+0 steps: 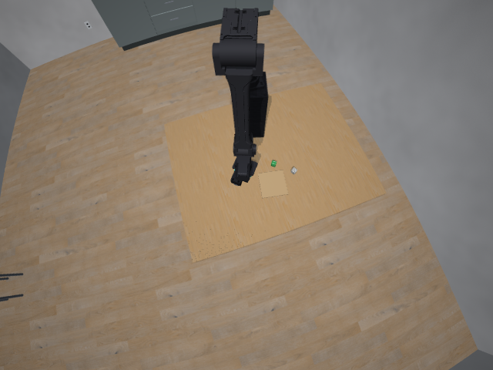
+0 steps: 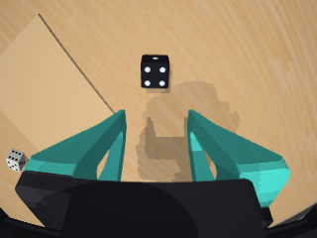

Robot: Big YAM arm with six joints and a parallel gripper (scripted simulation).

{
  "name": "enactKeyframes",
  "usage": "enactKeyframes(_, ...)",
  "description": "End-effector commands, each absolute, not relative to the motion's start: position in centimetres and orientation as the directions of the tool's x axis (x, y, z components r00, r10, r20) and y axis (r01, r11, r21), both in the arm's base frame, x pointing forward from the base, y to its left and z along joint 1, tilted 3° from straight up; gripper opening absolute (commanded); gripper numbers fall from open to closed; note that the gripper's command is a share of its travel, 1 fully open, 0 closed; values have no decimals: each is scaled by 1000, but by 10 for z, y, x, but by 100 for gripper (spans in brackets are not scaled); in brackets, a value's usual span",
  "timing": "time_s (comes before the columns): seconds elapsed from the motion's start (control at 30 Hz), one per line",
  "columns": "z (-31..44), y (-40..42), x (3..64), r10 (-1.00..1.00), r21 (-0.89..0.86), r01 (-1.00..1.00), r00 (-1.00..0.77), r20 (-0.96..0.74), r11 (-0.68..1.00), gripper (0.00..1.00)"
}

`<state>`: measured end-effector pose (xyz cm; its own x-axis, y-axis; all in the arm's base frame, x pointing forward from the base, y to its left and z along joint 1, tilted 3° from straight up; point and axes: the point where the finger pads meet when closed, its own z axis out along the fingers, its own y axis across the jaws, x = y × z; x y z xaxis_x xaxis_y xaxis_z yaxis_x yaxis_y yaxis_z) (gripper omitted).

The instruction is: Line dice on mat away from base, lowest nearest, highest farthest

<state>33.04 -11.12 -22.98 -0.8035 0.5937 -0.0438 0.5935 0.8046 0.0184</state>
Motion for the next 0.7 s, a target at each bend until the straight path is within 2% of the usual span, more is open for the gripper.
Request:
enactKeyframes(0.0,-223,-116,344,616,34,616,-784,-78,787,39)
enactKeyframes(0.67,-223,-116,344,612,33,611,-787,-79,791,39)
